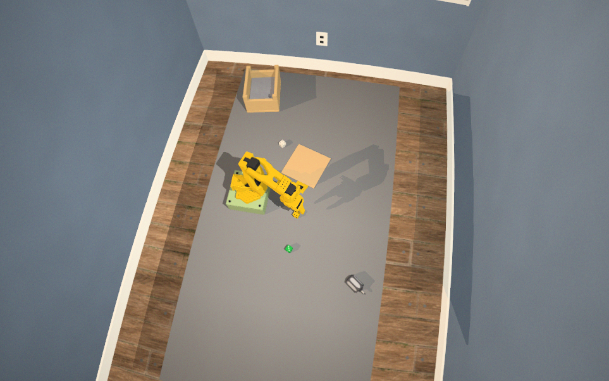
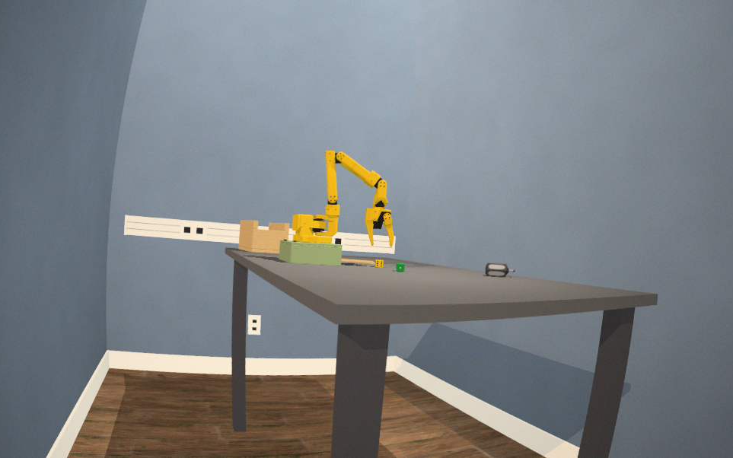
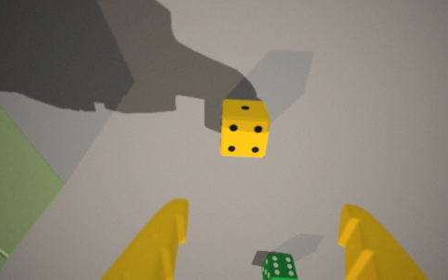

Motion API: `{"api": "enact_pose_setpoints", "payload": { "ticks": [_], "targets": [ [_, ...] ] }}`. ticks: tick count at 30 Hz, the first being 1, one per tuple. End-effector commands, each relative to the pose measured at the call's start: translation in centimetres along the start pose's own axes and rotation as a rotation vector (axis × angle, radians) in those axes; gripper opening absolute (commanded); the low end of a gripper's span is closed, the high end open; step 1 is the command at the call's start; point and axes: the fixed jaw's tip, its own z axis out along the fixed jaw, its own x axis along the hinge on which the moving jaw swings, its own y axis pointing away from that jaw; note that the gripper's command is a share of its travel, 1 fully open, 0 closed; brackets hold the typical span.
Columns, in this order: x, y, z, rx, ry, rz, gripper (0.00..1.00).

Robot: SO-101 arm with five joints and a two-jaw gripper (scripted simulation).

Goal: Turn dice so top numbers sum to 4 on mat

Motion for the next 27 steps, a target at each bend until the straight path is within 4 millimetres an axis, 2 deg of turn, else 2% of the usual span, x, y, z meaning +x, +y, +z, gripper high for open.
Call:
{"api": "enact_pose_setpoints", "payload": {
  "ticks": [1,15,20,25,27],
  "targets": [
    [0.1,-0.4,-0.5,0.027,-0.001,-0.002,0.29],
    [0.1,-0.6,-0.7,0.045,-0.001,-0.002,0.29],
    [0.1,-1.4,-1.9,0.132,-0.001,-0.002,0.29],
    [0.2,-2.6,-3.9,0.277,0.001,-0.002,0.29],
    [0.2,-2.6,-3.9,0.277,0.001,-0.002,0.29]
  ]
}}
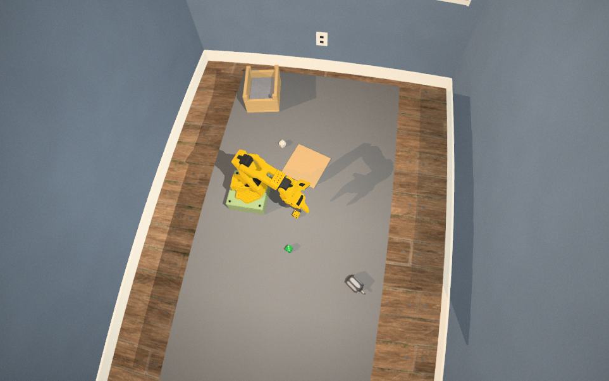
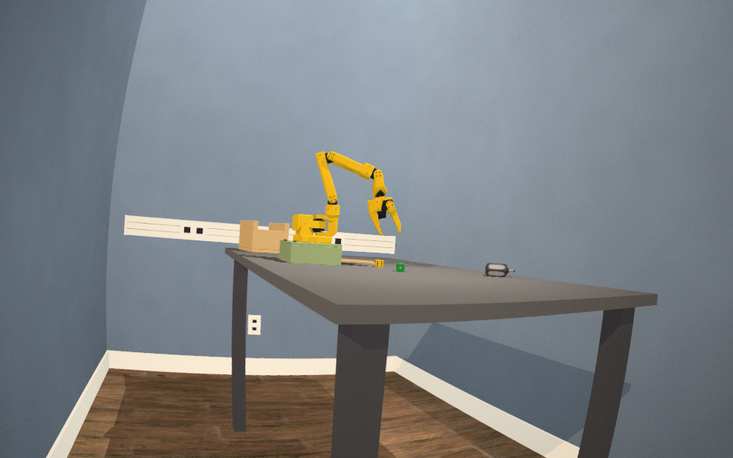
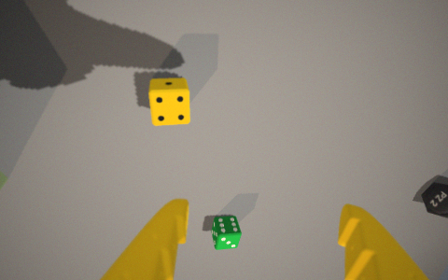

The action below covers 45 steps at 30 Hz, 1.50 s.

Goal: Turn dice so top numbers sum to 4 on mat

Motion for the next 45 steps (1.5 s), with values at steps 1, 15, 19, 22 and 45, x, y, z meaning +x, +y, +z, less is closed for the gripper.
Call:
{"api": "enact_pose_setpoints", "payload": {
  "ticks": [1,15,19,22,45],
  "targets": [
    [0.2,-1.0,-1.3,0.089,0.001,-0.002,0.29],
    [0.2,-2.8,-4.4,0.307,0.003,-0.002,0.28],
    [0.2,-2.8,-4.4,0.307,0.003,-0.002,0.28],
    [0.2,-2.8,-4.4,0.306,0.003,0.002,0.28],
    [-0.5,-3.4,-4.2,0.217,-0.044,0.358,0.28]
  ]
}}
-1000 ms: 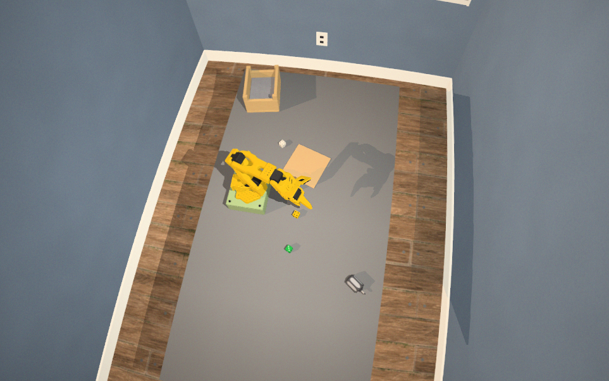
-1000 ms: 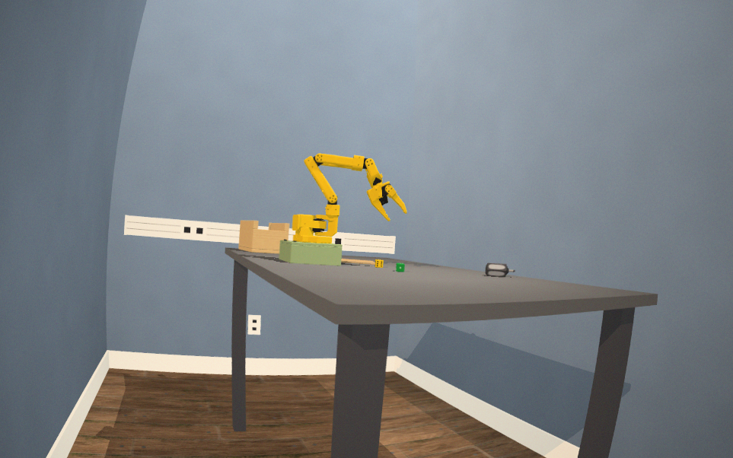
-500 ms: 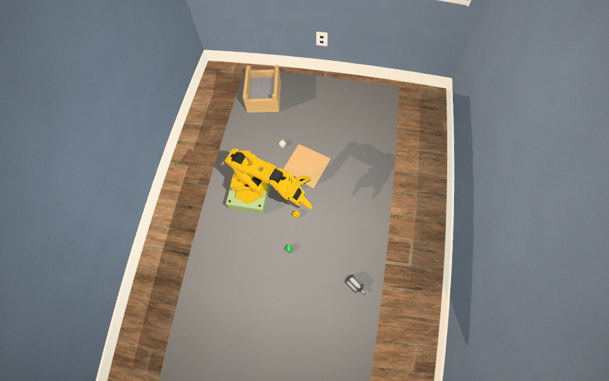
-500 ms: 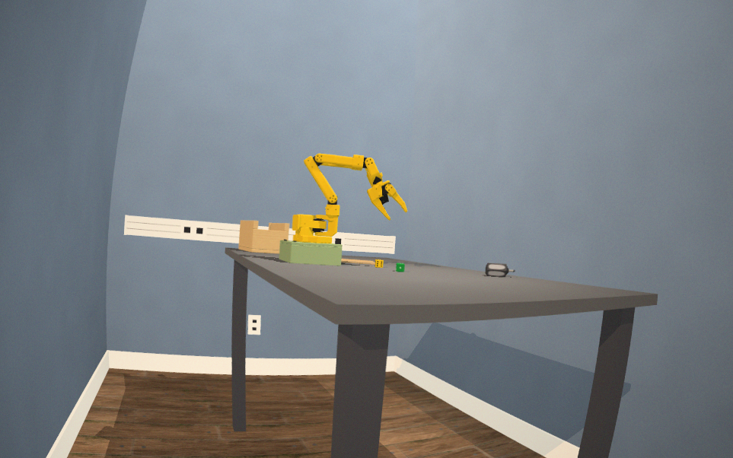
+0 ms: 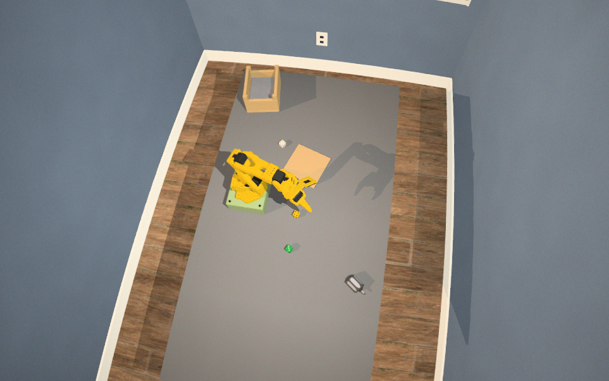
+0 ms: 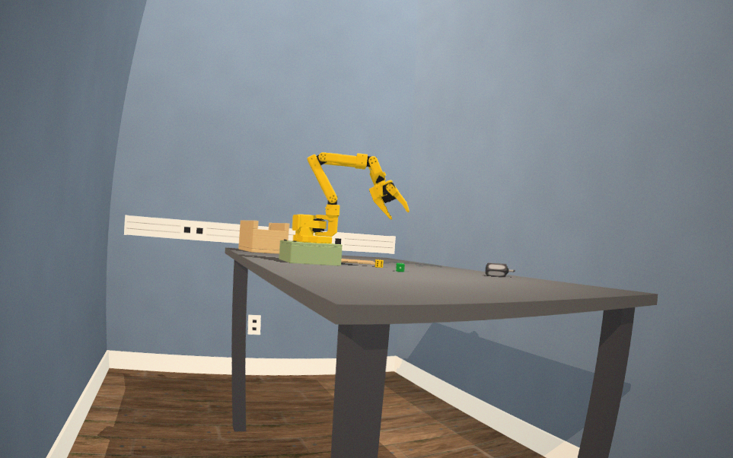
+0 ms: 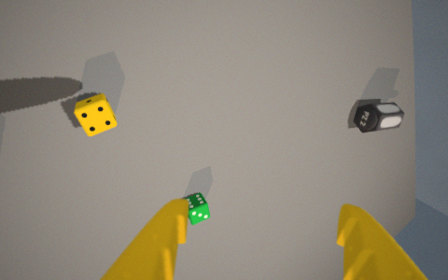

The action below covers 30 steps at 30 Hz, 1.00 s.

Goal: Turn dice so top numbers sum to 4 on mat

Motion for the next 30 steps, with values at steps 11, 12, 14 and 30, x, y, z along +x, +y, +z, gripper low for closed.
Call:
{"api": "enact_pose_setpoints", "payload": {
  "ticks": [11,12,14,30],
  "targets": [
    [-1.0,-0.4,0.4,-0.104,0.043,0.418,0.28],
    [-1.1,-0.5,0.5,-0.112,0.050,0.457,0.28],
    [-1.2,-0.5,0.7,-0.127,0.064,0.535,0.28],
    [-2.1,-0.9,1.8,-0.201,0.184,1.026,0.28]
  ]
}}
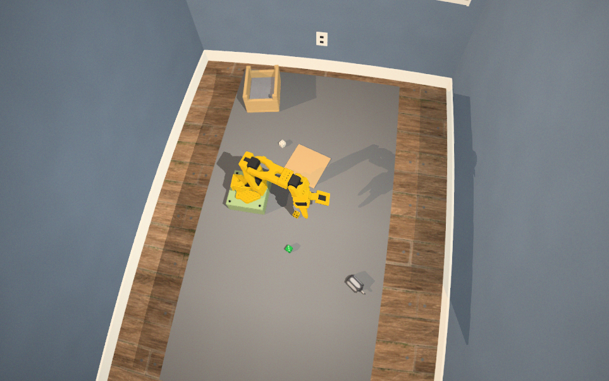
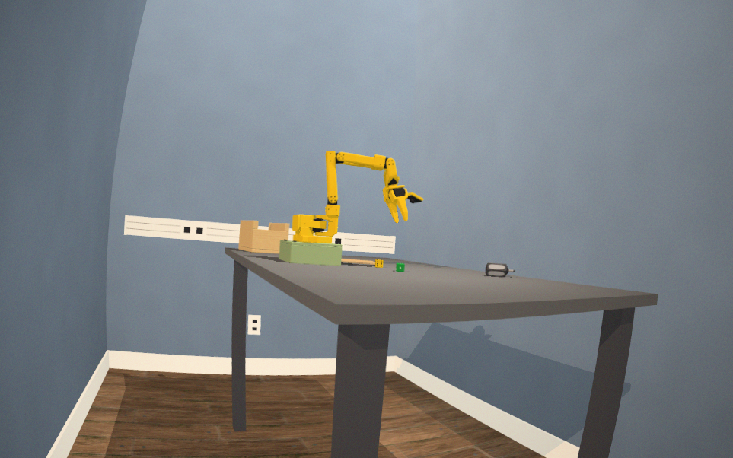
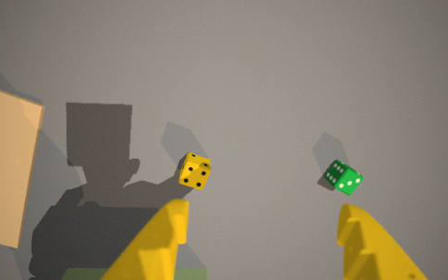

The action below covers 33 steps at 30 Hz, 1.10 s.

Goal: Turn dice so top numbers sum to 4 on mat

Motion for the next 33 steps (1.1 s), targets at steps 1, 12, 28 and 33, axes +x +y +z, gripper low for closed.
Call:
{"api": "enact_pose_setpoints", "payload": {
  "ticks": [1,12,28,33],
  "targets": [
    [-0.3,0.3,0.2,-0.016,0.045,0.120,0.28],
    [-0.7,0.4,0.6,-0.020,0.090,0.300,0.28],
    [-0.8,0.4,0.8,-0.019,0.106,0.362,0.28],
    [-0.5,0.5,1.3,-0.022,0.135,0.362,0.28]
  ]
}}
